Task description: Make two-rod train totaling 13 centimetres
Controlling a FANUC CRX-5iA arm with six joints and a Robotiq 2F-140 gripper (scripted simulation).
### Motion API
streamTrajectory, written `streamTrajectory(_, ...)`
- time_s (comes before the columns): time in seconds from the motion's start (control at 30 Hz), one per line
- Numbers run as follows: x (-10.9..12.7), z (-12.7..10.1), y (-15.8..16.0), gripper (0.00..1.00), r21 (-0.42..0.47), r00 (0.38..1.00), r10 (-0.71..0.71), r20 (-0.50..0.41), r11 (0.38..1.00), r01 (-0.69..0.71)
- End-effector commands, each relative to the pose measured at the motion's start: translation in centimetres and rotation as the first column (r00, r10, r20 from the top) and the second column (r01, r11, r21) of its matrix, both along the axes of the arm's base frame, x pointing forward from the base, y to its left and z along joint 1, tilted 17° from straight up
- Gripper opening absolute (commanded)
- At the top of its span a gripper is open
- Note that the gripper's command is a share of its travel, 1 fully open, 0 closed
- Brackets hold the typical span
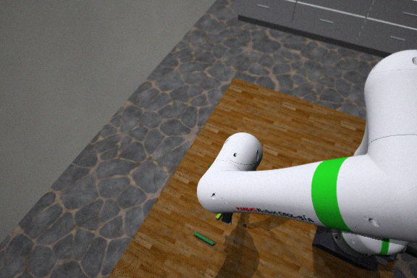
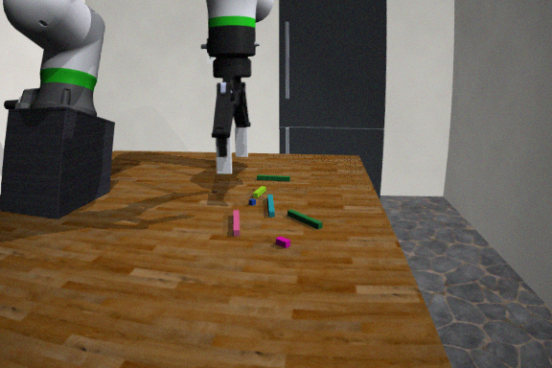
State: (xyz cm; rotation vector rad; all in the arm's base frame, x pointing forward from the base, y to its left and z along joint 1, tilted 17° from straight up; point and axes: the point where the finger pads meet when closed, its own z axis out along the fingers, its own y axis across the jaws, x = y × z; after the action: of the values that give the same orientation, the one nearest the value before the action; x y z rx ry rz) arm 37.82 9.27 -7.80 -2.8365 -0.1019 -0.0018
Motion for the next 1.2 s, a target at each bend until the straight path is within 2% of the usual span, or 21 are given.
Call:
streamTrajectory(0.0, 0.0, 0.0, 0.0, 1.00, 0.000, 1.000, 0.000, 0.000, 1.000, 0.000)
streamTrajectory(0.7, 0.4, -0.1, -0.2, 1.00, 0.000, 1.000, 0.000, 0.000, 1.000, 0.000)
streamTrajectory(0.87, 4.0, -1.1, -3.3, 1.00, 0.001, 1.000, 0.000, 0.001, 1.000, 0.000)
streamTrajectory(1.17, 4.4, -1.2, -3.6, 1.00, 0.001, 1.000, 0.000, 0.001, 1.000, 0.000)
